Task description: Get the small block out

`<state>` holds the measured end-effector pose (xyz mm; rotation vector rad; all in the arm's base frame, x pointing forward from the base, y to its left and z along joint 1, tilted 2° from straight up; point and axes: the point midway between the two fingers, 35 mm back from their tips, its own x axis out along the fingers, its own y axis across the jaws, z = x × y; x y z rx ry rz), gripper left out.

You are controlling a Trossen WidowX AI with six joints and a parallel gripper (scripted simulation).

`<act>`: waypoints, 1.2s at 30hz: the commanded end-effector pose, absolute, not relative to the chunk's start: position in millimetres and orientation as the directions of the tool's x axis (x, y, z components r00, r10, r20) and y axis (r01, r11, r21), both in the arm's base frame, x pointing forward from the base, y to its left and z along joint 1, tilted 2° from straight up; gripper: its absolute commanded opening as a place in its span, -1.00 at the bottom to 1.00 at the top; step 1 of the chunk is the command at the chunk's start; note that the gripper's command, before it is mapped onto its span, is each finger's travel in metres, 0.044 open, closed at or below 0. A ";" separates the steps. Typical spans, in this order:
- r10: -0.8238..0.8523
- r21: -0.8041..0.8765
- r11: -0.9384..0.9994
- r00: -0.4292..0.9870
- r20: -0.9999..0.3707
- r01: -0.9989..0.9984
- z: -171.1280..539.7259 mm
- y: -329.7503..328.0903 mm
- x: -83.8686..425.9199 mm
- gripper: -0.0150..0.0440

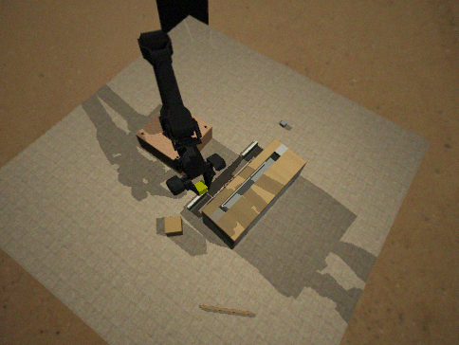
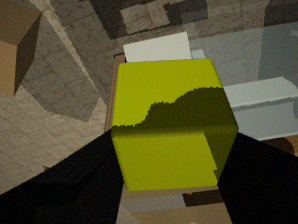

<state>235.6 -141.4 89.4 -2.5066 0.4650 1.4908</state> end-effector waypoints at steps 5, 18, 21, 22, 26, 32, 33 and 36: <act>-0.233 -0.010 -0.880 0.449 -0.862 -0.475 119.8 -135.1 223.7 -0.49; -0.252 -0.016 -0.860 0.451 -0.856 -0.511 129.3 -132.4 218.7 -0.49; -0.252 -0.016 -0.860 0.451 -0.856 -0.511 129.3 -132.4 218.7 -0.49; -0.252 -0.016 -0.860 0.451 -0.856 -0.511 129.3 -132.4 218.7 -0.49; -0.252 -0.016 -0.860 0.451 -0.856 -0.511 129.3 -132.4 218.7 -0.49; -0.252 -0.016 -0.860 0.451 -0.856 -0.511 129.3 -132.4 218.7 -0.49; -0.252 -0.016 -0.860 0.451 -0.856 -0.511 129.3 -132.4 218.7 -0.49; -0.252 -0.016 -0.860 0.451 -0.856 -0.511 129.3 -132.4 218.7 -0.49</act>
